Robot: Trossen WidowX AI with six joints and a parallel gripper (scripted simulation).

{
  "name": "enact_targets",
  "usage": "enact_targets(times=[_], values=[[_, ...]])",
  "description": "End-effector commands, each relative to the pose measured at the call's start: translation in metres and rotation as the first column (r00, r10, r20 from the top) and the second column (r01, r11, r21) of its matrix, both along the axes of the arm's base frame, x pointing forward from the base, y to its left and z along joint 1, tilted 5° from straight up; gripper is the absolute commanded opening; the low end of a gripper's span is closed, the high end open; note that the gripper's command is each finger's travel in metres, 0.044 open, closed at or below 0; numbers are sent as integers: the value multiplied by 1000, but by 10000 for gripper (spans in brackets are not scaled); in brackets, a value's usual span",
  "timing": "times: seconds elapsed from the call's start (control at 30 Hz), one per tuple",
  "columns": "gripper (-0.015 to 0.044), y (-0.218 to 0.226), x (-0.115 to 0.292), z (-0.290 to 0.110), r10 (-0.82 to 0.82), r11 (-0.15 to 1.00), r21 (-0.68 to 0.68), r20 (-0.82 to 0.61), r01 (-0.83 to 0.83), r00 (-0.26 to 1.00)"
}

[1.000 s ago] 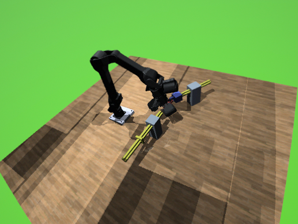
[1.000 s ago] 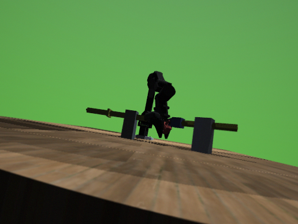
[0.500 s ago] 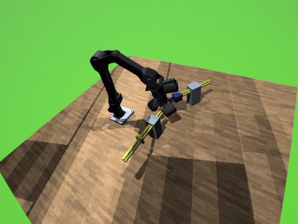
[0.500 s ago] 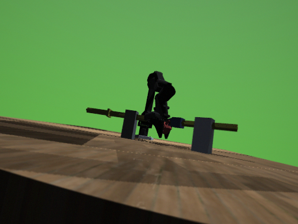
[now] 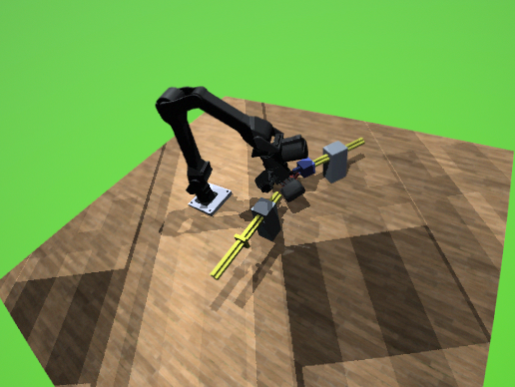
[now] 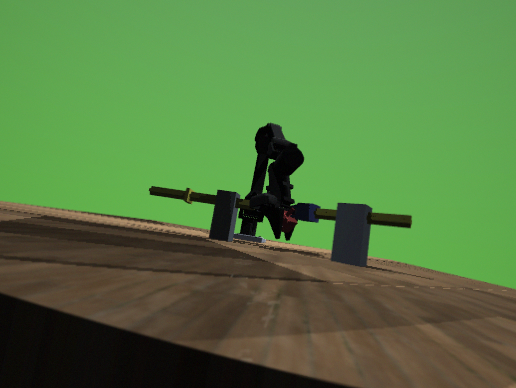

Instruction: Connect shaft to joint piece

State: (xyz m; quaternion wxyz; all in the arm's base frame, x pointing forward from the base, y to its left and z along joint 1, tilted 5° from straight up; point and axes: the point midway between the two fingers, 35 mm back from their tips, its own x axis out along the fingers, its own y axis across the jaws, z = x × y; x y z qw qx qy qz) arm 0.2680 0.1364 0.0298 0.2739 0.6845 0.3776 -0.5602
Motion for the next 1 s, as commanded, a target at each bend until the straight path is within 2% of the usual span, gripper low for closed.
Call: enact_targets(times=[0.0, 0.2, 0.97], values=[[0, 0, 0, 0, 0, 1000, 0, 0, 0, 1000], [0, -1, 0, 1, 21, 1000, -23, -15, -21, 1000], [0, -15, 3, 14, 226, 921, -274, -201, -276, 953]])
